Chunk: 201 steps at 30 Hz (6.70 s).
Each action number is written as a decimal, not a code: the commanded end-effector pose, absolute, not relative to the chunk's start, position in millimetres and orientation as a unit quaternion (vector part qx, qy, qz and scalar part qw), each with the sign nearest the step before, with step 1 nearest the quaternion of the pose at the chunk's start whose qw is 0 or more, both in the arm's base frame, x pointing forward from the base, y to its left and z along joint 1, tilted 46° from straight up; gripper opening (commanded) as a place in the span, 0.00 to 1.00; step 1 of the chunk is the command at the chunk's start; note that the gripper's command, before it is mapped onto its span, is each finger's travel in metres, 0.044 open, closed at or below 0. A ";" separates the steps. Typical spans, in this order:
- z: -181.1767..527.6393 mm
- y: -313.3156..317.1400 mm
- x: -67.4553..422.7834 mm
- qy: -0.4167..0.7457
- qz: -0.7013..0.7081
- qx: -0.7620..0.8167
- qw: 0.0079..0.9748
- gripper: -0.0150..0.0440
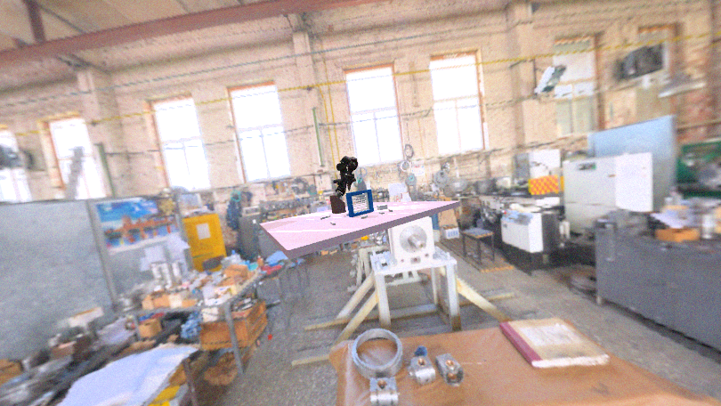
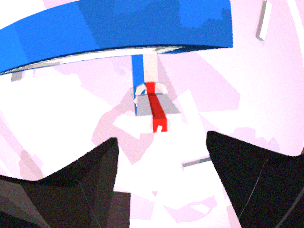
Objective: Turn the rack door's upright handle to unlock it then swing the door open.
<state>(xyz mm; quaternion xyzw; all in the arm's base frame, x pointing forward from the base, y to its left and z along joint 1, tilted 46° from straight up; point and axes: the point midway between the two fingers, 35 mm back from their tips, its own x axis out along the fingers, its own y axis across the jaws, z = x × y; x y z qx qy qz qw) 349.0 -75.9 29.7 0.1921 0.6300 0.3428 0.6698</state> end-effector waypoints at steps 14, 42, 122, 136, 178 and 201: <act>11.6 -60.2 350.9 0.629 0.349 0.197 0.667 0.73; -19.5 -27.1 347.9 0.628 0.350 0.198 0.666 0.73; -21.1 -25.4 347.5 0.647 -0.314 0.659 0.220 0.27; -21.1 -25.4 347.5 0.647 -0.314 0.659 0.220 0.72; -21.3 -25.7 347.6 0.622 0.361 0.184 0.670 0.73; -21.2 -25.6 347.6 0.329 0.639 -0.206 0.664 0.73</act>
